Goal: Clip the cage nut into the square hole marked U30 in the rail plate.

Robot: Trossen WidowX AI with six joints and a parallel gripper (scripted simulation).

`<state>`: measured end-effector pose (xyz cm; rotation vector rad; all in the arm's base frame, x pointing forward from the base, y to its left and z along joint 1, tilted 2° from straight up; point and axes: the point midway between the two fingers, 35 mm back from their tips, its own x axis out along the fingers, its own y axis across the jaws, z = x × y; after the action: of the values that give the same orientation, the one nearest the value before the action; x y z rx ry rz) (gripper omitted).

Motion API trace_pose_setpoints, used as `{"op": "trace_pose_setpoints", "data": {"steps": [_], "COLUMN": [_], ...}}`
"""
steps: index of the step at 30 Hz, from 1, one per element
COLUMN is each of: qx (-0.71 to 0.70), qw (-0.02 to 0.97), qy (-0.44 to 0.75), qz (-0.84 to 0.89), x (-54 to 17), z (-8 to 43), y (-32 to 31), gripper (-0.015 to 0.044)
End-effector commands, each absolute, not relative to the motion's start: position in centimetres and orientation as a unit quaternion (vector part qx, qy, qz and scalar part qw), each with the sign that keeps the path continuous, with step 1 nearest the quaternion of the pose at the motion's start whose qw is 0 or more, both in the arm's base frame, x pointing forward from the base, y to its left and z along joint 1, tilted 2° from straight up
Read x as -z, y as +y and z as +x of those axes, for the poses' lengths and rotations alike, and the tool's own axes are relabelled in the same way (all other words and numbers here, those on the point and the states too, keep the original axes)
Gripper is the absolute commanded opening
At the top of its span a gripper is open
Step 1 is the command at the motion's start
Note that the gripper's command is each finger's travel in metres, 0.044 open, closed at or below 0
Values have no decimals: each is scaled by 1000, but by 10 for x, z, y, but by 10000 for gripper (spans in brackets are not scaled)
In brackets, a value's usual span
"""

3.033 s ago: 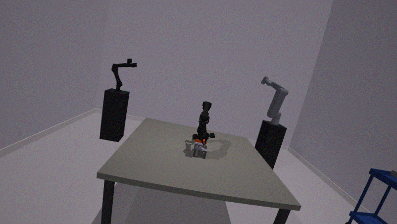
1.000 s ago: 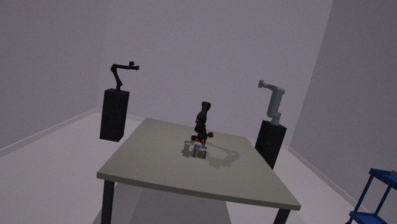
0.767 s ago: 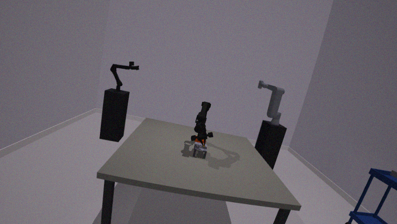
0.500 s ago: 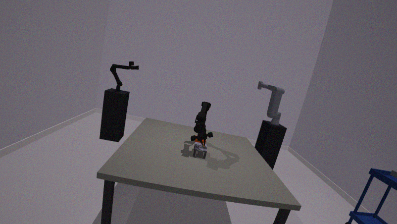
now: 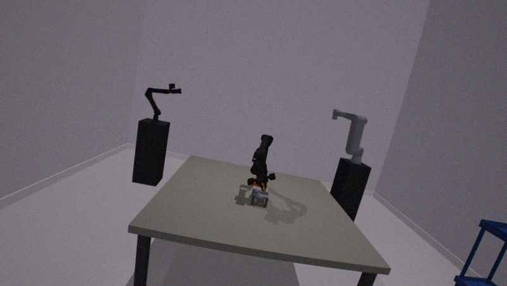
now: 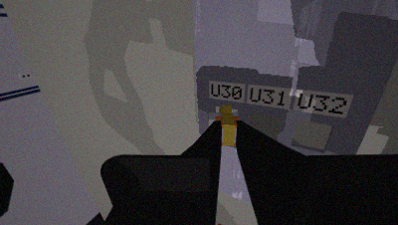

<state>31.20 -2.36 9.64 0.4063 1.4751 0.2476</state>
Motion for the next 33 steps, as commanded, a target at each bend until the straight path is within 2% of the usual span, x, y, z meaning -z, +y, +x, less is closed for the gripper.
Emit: {"op": "trace_pose_setpoints", "data": {"steps": [1, 33], "qx": [-117, -125], "qw": [714, 712], "qy": [665, 663], "qz": [187, 194], "x": [-96, -95], "z": [312, 312], "y": [-24, -28], "gripper": [23, 23]}}
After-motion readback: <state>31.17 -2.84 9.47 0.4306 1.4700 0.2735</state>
